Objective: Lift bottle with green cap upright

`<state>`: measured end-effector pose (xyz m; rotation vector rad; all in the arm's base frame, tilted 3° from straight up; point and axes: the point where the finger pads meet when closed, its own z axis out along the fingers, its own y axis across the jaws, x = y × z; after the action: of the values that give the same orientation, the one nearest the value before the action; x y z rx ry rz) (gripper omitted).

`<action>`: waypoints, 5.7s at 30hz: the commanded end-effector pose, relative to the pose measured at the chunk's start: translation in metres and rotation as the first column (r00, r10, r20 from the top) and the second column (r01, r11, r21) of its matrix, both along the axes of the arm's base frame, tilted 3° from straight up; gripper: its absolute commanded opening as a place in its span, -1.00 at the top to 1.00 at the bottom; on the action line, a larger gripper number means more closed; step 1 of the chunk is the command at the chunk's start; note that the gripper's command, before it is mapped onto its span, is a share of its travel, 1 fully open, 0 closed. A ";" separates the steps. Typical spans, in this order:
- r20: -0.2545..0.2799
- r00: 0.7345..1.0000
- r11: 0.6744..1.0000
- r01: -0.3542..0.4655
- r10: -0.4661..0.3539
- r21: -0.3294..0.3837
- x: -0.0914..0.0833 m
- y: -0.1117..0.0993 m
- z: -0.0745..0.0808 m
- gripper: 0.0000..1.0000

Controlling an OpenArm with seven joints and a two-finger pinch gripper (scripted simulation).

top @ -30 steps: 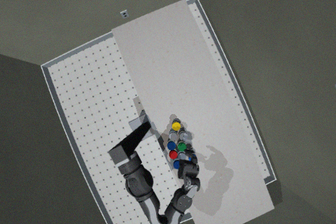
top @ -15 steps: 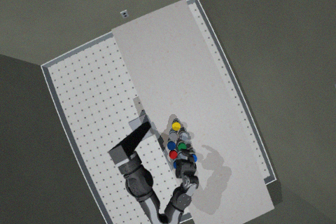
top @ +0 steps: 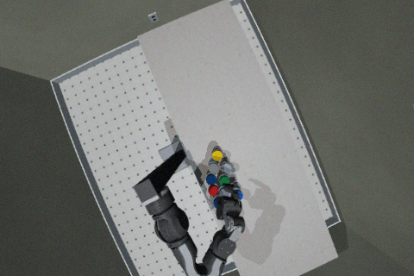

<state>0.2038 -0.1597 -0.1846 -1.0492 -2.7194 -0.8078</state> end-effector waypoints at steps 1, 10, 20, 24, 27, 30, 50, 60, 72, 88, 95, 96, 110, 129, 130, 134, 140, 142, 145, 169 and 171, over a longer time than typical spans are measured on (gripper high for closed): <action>0.003 1.000 1.000 0.000 0.000 0.000 0.001 0.000 0.001 0.10; 0.003 1.000 1.000 0.000 0.000 0.000 0.001 0.000 0.001 0.10; 0.001 1.000 1.000 -0.003 0.003 -0.003 0.004 -0.018 0.000 0.10; 0.000 1.000 1.000 -0.003 0.003 -0.003 0.005 -0.023 0.000 0.10; 0.000 1.000 1.000 -0.003 0.003 -0.003 0.005 -0.023 0.000 0.10; 0.004 1.000 1.000 -0.002 0.002 -0.009 0.006 -0.023 0.000 0.10; 0.004 1.000 1.000 -0.002 0.002 -0.009 0.006 -0.023 0.000 0.10; 0.004 1.000 1.000 -0.002 0.002 -0.009 0.006 -0.023 0.000 0.10; 0.075 0.996 0.993 0.032 -0.041 0.114 0.020 0.012 0.006 0.10; 0.109 0.979 0.959 0.139 -0.171 0.249 0.031 0.029 0.015 0.10; 0.115 0.972 0.946 0.165 -0.204 0.279 0.034 0.032 0.018 0.10; 0.115 0.972 0.946 0.165 -0.204 0.279 0.034 0.032 0.018 0.10; 0.064 0.899 0.833 0.371 -0.432 0.411 0.038 0.024 0.025 0.10; -0.073 0.737 0.624 0.615 -0.671 0.482 0.028 -0.005 0.019 0.10; -0.073 0.737 0.624 0.615 -0.671 0.482 0.028 -0.005 0.019 0.10; -0.127 0.665 0.544 0.692 -0.736 0.475 0.018 -0.017 0.013 0.10; -0.242 0.492 0.350 0.819 -0.836 0.455 -0.001 -0.038 0.001 0.10; -0.260 0.460 0.316 0.836 -0.849 0.449 -0.004 -0.042 -0.001 0.10; -0.260 0.460 0.316 0.836 -0.849 0.449 -0.004 -0.042 -0.001 0.10; -0.432 0.085 -0.059 0.949 -0.898 0.311 -0.062 -0.072 -0.031 0.10; -0.432 0.085 -0.059 0.949 -0.898 0.311 -0.062 -0.072 -0.031 0.10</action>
<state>0.1420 -0.2315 -0.2153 -2.6408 -0.9573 -1.4257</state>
